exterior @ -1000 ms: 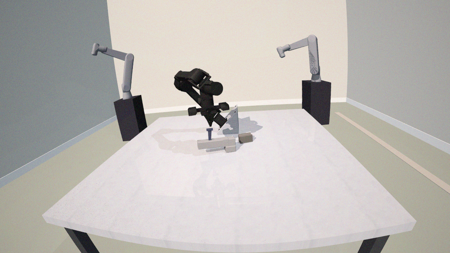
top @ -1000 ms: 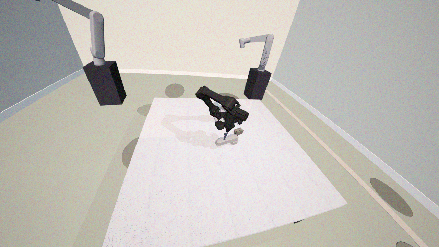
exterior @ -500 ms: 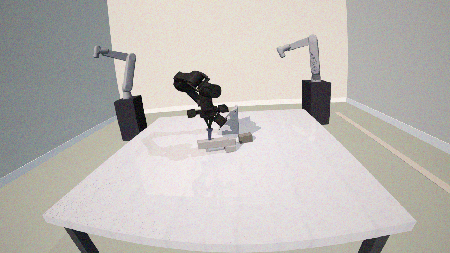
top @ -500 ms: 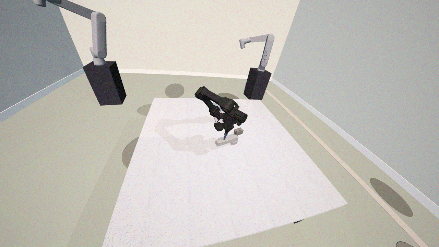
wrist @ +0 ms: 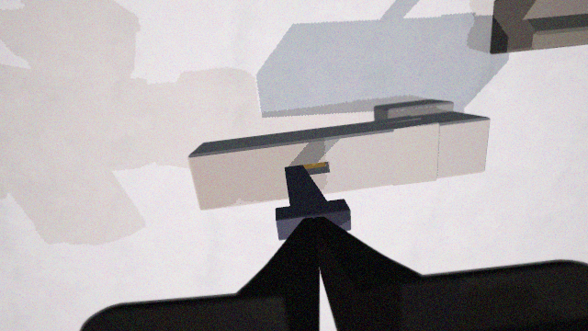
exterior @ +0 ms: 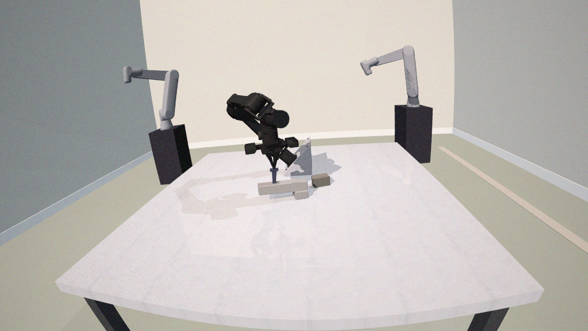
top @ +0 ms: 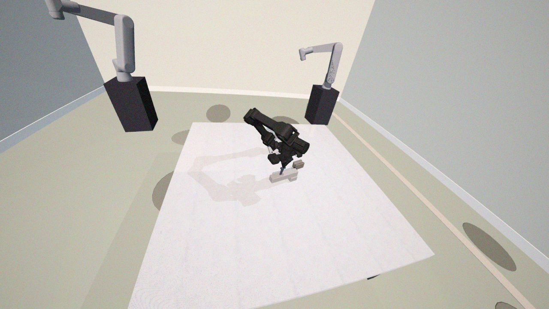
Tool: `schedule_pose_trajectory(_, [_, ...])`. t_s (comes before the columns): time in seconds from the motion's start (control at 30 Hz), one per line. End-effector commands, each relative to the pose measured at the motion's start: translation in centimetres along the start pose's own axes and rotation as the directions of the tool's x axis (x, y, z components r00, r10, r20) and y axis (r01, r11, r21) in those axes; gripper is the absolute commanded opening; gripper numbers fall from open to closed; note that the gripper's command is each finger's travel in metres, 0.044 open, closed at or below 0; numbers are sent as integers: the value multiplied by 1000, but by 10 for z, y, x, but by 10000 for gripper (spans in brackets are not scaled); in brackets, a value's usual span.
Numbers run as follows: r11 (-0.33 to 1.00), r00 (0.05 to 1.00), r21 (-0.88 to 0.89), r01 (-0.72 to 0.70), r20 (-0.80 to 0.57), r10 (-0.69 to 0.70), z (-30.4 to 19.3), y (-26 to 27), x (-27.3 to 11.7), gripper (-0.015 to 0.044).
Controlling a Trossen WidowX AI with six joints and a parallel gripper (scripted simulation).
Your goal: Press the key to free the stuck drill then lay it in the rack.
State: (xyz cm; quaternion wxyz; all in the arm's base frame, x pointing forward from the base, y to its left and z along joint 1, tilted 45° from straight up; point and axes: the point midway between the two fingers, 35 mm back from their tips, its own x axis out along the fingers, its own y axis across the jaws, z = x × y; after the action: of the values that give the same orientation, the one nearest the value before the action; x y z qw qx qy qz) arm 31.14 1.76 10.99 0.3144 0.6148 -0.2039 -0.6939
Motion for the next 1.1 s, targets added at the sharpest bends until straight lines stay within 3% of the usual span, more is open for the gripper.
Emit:
schedule_pose_trajectory(0.0, [1000, 1000, -6, -5, 20, 6, 2, 1, 8, 0])
schedule_pose_trajectory(1.07, [1000, 1000, -6, -6, 20, 6, 9, 3, 16, 0])
